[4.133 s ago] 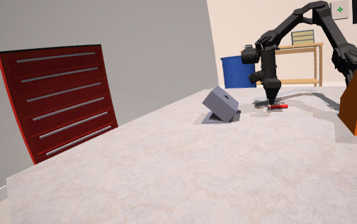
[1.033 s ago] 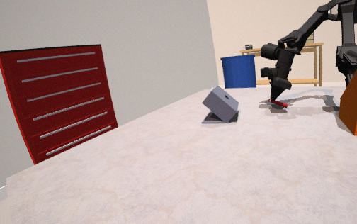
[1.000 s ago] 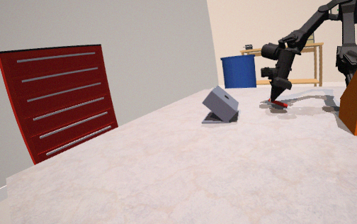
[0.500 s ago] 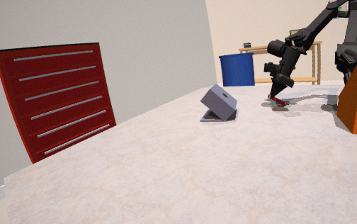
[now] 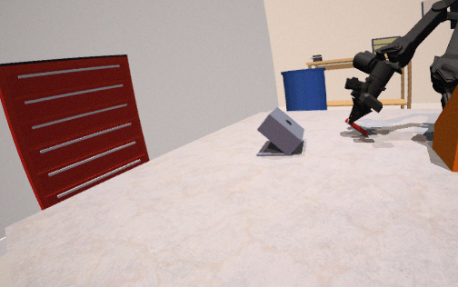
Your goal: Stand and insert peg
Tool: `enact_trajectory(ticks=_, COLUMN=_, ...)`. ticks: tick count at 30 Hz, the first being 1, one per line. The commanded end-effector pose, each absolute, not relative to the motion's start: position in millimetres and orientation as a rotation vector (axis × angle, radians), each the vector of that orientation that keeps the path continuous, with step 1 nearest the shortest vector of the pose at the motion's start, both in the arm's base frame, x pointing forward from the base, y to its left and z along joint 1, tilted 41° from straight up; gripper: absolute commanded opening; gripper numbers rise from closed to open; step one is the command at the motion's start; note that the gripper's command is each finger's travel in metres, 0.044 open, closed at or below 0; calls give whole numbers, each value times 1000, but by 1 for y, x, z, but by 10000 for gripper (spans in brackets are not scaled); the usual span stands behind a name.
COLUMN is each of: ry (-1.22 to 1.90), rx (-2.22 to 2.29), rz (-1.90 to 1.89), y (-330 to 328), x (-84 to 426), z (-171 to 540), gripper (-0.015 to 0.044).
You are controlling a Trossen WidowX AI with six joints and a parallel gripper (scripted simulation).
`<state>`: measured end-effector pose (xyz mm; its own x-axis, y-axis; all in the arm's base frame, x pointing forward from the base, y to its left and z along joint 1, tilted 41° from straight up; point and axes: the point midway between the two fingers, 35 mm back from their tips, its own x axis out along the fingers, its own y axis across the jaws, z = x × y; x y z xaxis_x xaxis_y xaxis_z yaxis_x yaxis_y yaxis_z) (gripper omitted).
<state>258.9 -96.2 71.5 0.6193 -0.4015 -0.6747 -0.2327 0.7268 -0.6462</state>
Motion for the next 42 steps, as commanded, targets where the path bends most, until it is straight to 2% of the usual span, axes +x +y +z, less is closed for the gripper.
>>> enact_trajectory(ticks=1, ry=890, rx=-781, rz=-91, y=-95, x=254, z=71, gripper=49)
enact_trajectory(ticks=42, ry=555, rx=-771, rz=48, y=-97, x=227, z=78, gripper=49)
